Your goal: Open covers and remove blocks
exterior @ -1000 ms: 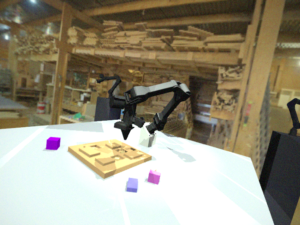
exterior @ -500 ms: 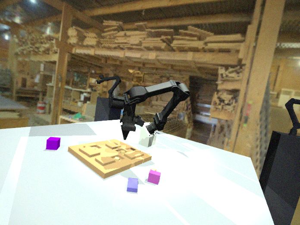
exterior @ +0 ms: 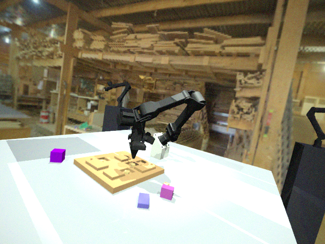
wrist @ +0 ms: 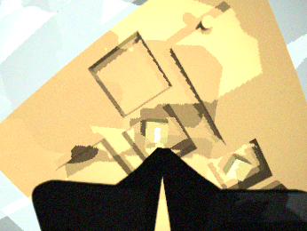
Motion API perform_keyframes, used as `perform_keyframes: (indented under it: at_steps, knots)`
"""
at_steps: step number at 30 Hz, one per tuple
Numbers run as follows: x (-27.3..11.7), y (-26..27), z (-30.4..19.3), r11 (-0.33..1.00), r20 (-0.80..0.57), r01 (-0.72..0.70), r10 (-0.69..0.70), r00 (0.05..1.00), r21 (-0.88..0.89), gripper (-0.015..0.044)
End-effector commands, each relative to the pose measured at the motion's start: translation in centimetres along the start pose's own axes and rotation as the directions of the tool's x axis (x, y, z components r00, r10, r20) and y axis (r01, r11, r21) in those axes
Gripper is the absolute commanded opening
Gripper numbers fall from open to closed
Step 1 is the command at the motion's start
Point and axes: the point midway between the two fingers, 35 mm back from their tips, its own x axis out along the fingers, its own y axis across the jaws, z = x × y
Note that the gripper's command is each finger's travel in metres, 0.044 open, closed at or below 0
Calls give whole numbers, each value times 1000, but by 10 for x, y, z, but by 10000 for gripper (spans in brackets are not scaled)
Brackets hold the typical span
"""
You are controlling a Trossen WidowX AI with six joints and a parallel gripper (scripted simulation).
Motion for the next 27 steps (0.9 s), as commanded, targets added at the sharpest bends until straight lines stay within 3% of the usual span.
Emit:
perform_keyframes:
  at_steps: [1, 27]
  knots:
    - [17, 4, 4, 1000, 14, -1, 1, 1000, 14, 0]
    - [29, 5, 5, 1000, 15, 0, 0, 1000, 14, 0]
